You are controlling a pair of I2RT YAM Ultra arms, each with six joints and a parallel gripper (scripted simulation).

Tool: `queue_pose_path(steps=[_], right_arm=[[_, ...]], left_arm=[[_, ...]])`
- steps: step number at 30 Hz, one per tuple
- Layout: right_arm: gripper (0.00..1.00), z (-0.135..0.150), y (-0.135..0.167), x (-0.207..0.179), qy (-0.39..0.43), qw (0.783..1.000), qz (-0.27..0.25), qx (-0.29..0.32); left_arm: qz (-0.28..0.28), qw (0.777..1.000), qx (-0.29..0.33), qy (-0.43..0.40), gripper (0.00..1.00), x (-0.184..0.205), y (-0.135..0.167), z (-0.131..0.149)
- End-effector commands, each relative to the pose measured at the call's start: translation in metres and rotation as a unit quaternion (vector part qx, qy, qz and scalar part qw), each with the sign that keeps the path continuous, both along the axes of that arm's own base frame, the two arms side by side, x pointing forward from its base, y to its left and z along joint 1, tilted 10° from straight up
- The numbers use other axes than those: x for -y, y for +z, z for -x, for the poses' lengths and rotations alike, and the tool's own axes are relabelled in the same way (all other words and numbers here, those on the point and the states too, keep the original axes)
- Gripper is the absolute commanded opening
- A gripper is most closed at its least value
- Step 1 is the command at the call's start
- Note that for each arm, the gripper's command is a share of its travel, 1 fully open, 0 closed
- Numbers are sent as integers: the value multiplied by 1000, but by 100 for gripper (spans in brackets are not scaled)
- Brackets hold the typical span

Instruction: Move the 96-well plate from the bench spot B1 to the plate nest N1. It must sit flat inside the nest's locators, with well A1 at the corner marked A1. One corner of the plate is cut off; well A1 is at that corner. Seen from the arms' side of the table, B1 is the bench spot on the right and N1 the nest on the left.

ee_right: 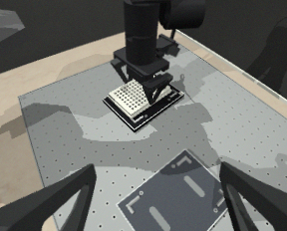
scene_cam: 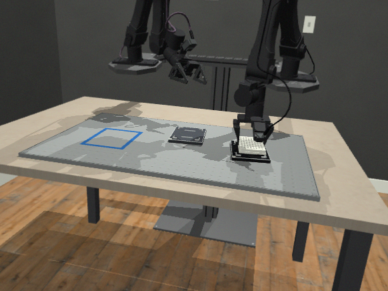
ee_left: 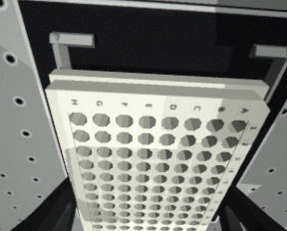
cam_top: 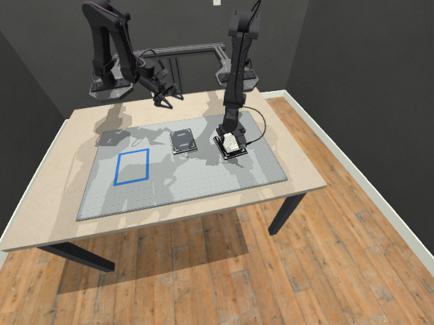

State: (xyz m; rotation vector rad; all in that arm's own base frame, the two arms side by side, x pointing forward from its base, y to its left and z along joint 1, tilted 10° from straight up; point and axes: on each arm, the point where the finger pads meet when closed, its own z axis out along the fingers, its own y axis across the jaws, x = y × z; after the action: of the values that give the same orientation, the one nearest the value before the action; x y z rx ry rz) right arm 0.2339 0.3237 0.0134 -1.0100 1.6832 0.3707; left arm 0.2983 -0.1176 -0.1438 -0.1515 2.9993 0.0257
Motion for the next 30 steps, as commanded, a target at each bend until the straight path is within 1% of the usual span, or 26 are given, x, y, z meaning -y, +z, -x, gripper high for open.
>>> queue_pose_path(steps=[1, 18, 19, 24, 27, 30], right_arm=[[100, 3, -6, 4, 2, 1000, 9, -4], [100, 3, -6, 4, 2, 1000, 9, -4], [100, 3, -6, 4, 2, 1000, 9, -4], [100, 3, -6, 4, 2, 1000, 9, -4], [100, 3, -6, 4, 2, 1000, 9, -4], [100, 3, -6, 4, 2, 1000, 9, -4]], left_arm=[[-2, 1000, -3, -4, 80, 0, 9, 7], [-2, 1000, -5, -4, 80, -1, 9, 7], [-1, 1000, -2, -5, 80, 2, 10, 3], [0, 1000, -4, -5, 80, 3, 12, 2], [7, 1000, 10, -6, 80, 9, 16, -9], [7, 1000, 12, -6, 80, 9, 16, -10]])
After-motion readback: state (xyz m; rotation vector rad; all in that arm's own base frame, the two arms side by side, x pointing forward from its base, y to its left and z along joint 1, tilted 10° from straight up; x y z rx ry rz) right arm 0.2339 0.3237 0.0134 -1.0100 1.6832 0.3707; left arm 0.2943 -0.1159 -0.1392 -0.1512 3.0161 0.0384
